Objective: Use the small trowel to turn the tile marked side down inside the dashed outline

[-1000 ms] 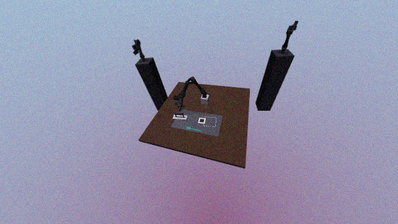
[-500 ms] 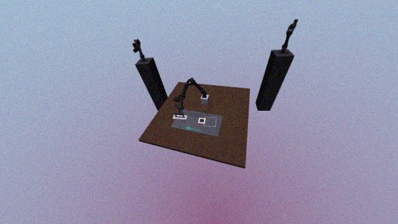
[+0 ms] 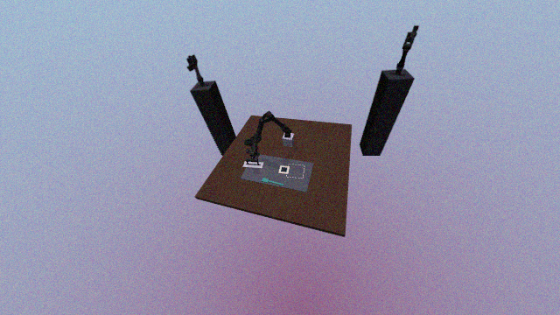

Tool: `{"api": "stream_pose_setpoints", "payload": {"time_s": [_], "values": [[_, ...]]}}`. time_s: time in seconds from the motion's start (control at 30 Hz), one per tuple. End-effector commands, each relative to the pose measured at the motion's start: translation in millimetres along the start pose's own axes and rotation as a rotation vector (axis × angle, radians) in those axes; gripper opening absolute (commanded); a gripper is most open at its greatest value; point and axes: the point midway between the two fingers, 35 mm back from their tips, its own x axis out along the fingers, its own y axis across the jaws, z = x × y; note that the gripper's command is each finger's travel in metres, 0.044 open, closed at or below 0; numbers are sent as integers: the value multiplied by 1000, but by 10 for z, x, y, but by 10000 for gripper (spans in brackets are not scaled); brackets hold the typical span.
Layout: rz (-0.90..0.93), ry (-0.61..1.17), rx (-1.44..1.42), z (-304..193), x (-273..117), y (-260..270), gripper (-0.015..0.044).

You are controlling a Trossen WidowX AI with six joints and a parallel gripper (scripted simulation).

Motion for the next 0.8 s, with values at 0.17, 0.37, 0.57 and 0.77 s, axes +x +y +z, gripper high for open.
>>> {"api": "stream_pose_setpoints", "payload": {"time_s": [0.17, 0.37, 0.57, 0.77], "values": [[-2, -12, 16, 2, 131, 0, 300], [-2, -12, 16, 1, 133, 0, 169], [-2, -12, 16, 1, 133, 0, 109], [-2, -12, 16, 1, 133, 0, 69]]}}
